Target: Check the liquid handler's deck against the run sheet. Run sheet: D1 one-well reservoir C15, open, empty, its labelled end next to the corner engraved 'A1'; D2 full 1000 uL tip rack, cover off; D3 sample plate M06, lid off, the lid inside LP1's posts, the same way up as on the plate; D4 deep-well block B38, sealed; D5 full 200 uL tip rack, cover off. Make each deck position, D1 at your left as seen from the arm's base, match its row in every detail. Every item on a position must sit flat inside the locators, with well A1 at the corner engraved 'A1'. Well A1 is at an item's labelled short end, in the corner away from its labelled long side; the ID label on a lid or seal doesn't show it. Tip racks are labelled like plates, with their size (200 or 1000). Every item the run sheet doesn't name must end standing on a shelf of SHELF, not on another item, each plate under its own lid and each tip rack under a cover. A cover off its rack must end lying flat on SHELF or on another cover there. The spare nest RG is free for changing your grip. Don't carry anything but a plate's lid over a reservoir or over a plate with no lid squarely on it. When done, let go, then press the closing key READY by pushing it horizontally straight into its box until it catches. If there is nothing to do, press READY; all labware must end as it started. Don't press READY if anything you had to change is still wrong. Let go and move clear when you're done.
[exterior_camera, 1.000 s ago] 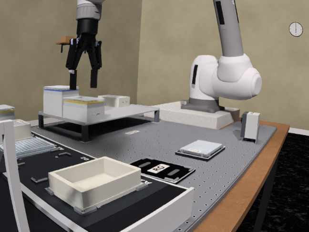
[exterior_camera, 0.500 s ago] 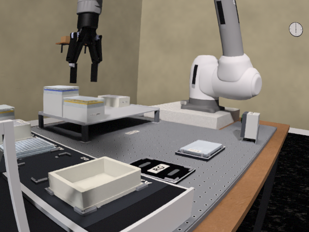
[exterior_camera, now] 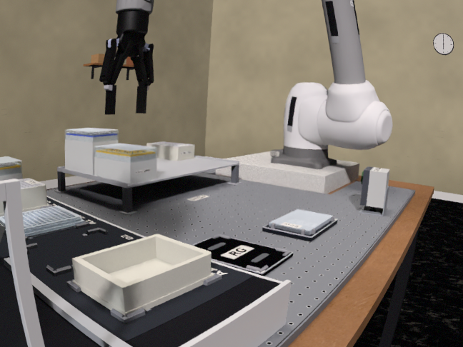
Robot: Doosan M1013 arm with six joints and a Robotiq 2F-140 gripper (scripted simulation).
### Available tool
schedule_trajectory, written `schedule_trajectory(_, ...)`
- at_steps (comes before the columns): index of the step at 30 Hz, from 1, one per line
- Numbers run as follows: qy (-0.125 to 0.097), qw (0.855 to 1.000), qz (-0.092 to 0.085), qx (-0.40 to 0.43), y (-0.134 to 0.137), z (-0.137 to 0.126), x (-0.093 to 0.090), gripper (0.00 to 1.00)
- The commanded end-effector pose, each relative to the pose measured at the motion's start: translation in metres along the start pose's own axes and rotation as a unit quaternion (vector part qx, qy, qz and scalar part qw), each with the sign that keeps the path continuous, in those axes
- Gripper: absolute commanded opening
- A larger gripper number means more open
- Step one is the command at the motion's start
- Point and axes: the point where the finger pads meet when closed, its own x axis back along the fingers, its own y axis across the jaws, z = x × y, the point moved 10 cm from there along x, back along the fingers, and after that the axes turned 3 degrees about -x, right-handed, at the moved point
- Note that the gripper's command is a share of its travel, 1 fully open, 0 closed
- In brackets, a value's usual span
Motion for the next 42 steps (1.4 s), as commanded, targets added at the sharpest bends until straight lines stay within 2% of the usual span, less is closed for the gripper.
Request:
schedule_trajectory(1,0.0,1.0,0.001,0.0,0.0,0.0,0.006,0.67)
schedule_trajectory(42,0.0,1.0,0.001,0.0,0.0,0.0,0.068,0.67)
